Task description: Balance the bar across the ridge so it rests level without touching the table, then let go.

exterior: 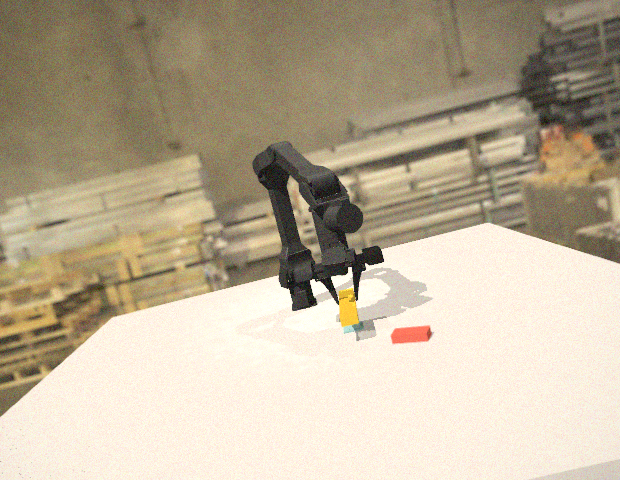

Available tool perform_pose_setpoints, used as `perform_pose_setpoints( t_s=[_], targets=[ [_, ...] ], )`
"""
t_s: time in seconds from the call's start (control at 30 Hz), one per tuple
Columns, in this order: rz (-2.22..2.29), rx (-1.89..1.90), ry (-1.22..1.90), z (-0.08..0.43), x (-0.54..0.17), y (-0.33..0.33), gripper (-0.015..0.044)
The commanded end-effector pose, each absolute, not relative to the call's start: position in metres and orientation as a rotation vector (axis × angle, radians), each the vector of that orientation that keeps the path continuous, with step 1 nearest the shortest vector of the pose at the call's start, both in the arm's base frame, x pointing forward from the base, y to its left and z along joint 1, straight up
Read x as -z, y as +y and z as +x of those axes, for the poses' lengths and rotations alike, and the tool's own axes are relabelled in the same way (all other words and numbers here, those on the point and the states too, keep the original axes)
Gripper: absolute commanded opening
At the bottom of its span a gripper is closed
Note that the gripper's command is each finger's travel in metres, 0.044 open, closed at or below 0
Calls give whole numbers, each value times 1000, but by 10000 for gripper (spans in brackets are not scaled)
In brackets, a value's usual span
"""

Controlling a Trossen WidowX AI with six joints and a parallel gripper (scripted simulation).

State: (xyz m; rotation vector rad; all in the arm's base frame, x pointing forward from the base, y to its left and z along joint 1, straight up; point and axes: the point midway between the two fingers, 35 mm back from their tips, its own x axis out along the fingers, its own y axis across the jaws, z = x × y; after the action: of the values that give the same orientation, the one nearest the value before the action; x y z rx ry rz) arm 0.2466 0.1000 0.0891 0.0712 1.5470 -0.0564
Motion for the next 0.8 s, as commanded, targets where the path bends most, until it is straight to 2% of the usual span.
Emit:
perform_pose_setpoints(
  t_s=[0.0,0.27,0.6,0.77],
  targets=[
    [71,56,1547,247,-89,100,185],
    [71,56,1547,247,-89,100,185],
    [71,56,1547,247,-89,100,440],
    [71,56,1547,249,-107,101,440]
  ],
)
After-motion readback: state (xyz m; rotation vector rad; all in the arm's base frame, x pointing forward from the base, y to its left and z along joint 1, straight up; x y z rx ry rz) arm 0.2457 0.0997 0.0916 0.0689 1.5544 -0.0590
